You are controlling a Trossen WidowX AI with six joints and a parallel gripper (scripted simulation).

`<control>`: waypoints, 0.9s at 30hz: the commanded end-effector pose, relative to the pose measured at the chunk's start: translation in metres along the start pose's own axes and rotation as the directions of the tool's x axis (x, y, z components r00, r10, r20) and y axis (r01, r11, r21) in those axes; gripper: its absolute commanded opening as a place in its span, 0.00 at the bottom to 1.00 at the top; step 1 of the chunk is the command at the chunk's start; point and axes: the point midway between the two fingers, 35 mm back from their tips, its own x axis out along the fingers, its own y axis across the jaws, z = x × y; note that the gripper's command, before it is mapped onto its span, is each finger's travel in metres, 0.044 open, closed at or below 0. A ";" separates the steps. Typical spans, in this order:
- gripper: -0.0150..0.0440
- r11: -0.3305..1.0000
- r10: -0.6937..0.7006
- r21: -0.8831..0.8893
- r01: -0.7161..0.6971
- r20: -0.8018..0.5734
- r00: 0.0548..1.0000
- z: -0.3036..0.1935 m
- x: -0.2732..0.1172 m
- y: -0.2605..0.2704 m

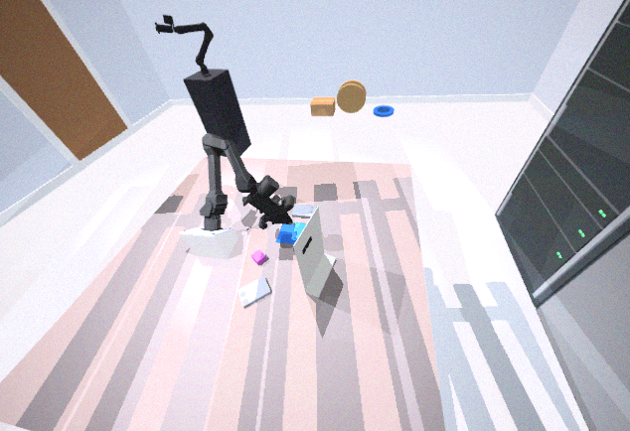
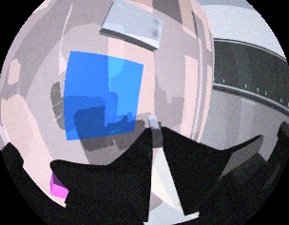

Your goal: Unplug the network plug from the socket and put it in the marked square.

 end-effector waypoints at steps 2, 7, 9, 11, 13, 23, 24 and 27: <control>0.25 0.998 0.055 -0.036 -0.052 0.084 0.995 0.016 0.003 0.007; 0.25 0.998 0.055 -0.036 -0.052 0.083 0.995 0.016 0.003 0.008; 0.25 0.998 0.056 -0.036 -0.053 0.083 0.995 0.016 0.006 0.009; 0.25 0.998 0.056 -0.037 -0.053 0.083 0.995 0.016 0.008 0.010; 0.25 0.998 0.057 -0.037 -0.054 0.082 0.995 0.016 0.010 0.012; 0.25 0.998 0.058 -0.037 -0.055 0.082 0.995 0.016 0.021 0.019; 0.25 0.998 0.058 -0.037 -0.055 0.082 0.995 0.016 0.023 0.020; 0.25 0.998 0.058 -0.037 -0.055 0.082 0.995 0.016 0.026 0.023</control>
